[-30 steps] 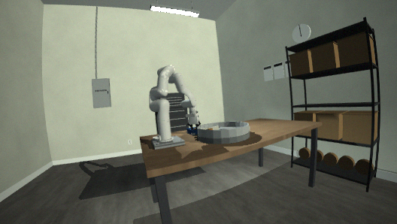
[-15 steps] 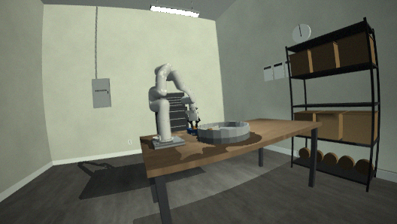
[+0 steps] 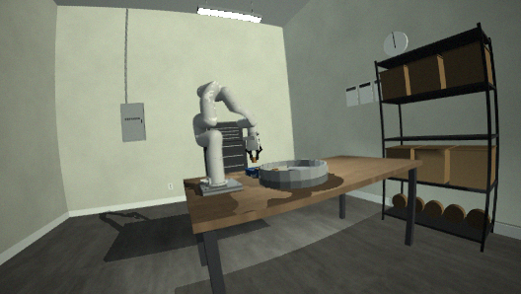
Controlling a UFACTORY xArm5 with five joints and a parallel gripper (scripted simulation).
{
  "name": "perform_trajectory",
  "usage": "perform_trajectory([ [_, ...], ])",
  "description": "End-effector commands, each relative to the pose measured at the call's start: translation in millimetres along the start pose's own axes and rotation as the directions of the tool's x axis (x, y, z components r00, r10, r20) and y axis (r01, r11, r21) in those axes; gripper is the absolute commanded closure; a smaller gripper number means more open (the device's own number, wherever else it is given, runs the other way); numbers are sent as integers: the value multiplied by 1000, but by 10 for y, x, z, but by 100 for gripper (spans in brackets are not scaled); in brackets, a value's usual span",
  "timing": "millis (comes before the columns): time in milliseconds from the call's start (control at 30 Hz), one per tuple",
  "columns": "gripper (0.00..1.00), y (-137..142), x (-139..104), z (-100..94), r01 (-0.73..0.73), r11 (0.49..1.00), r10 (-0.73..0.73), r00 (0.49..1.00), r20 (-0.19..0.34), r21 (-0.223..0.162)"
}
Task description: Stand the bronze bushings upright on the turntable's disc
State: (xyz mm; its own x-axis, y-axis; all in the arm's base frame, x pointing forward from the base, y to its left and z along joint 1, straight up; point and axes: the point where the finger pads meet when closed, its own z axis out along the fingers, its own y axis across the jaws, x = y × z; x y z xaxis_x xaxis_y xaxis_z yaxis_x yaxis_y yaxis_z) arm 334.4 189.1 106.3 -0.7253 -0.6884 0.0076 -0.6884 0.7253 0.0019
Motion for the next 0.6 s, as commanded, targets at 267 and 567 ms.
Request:
perform_trajectory([
  [267,100,-1,-5,-282,0,1000,0,1000,2,0],
  [567,100,-1,-4,-304,0,1000,0,1000,2,0],
])
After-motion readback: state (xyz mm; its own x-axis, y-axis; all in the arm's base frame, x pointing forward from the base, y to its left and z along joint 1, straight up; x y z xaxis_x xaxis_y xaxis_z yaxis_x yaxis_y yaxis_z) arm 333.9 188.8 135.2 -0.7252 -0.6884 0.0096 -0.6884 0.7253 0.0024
